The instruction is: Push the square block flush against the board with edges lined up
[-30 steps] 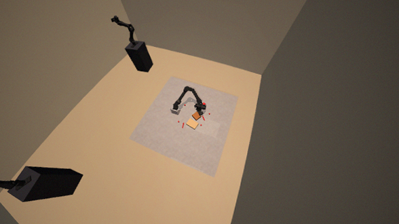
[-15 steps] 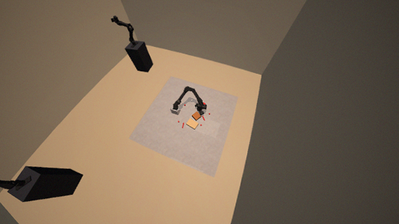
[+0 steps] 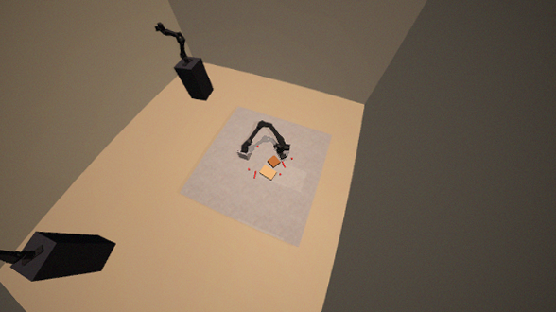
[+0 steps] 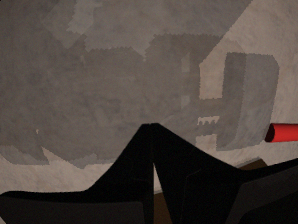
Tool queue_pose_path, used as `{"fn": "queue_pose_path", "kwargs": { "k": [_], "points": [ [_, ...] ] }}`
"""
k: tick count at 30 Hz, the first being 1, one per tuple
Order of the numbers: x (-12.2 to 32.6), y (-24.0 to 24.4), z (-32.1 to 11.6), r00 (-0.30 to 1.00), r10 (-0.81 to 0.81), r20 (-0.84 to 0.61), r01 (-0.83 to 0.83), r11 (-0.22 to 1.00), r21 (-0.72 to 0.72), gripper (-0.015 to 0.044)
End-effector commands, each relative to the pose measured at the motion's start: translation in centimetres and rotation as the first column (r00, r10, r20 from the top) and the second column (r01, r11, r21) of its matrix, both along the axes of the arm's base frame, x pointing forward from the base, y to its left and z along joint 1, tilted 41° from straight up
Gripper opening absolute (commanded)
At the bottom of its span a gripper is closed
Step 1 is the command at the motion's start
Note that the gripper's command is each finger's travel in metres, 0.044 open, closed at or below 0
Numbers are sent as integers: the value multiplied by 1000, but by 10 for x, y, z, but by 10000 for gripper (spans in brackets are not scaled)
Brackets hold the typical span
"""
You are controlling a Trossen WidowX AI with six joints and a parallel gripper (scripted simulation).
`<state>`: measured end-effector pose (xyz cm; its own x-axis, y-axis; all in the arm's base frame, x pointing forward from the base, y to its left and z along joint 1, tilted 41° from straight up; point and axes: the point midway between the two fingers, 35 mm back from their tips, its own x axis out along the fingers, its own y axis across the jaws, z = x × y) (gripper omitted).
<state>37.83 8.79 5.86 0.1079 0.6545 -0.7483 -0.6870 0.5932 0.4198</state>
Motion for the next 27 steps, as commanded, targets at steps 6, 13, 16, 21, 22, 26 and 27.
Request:
{"fn": "queue_pose_path", "kwargs": {
  "k": [6, 13, 16, 21, 22, 26, 27],
  "points": [
    [-2, -27, 34, 1000, -5, -3, 5, 1000, -3, 0],
    [-4, -35, 43, 1000, -11, -7, 11, 1000, -3, 0],
    [-11, -41, 38, 996, -70, -59, 70, 998, 2, 0],
    [-24, -52, 29, 966, -195, -171, 198, 980, 1, 0],
    [-27, -54, 27, 956, -220, -193, 224, 975, -1, 0],
    [-39, -62, 19, 908, -313, -279, 322, 947, -13, 0],
    [-42, -64, 18, 893, -335, -300, 346, 938, -18, 0]
  ]
}}
